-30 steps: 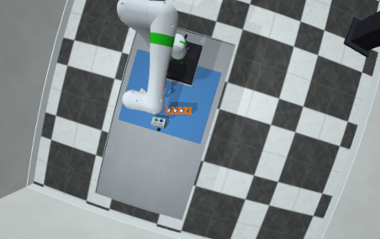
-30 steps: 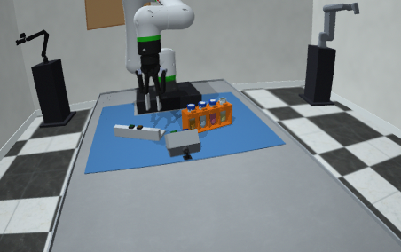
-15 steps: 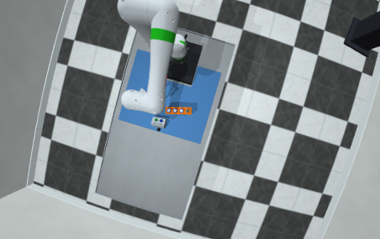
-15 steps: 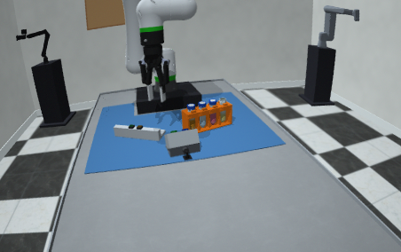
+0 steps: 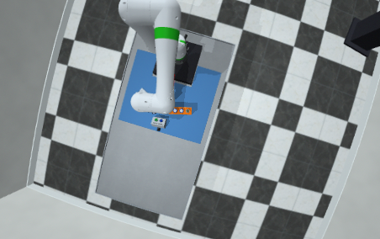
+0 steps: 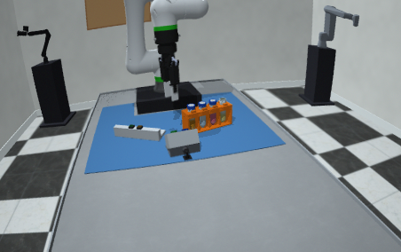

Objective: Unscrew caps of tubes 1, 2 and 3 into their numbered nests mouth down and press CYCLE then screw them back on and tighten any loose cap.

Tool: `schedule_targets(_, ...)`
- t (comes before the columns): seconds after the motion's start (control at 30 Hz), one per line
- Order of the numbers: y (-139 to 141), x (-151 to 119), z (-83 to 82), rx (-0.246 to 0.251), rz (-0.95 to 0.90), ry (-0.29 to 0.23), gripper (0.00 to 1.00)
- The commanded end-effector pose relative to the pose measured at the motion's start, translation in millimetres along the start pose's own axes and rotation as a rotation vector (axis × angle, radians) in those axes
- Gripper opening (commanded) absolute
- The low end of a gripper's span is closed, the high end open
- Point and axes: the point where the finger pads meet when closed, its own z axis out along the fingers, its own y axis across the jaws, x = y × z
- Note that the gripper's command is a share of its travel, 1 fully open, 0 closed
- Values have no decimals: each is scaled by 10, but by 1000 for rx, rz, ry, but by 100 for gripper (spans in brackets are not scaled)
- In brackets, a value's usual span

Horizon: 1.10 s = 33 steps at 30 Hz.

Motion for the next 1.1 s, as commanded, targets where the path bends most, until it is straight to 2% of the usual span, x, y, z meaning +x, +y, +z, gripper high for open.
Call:
schedule_targets(0.0, -77, -216, 4, -4, 257, 34, 35)
schedule_targets(0.03, -77, -216, 4, -4, 257, 34, 35)
schedule_targets(0.27, -183, -532, 15, 1, 591, 34, 35)
schedule_targets(0.37, -210, -611, 18, 2, 640, 34, 35)
schedule_targets(0.57, -342, -1005, 32, 2, 640, 34, 35)
schedule_targets(0.6, -342, -1005, 32, 2, 640, 34, 35)
schedule_targets(0.8, -501, -1479, 49, 2, 640, 34, 35)
schedule_targets(0.9, -501, -1479, 49, 2, 640, 34, 35)
schedule_targets(1.0, -573, -1695, 57, 2, 640, 34, 35)
schedule_targets(1.07, -573, -1695, 57, 2, 640, 34, 35)
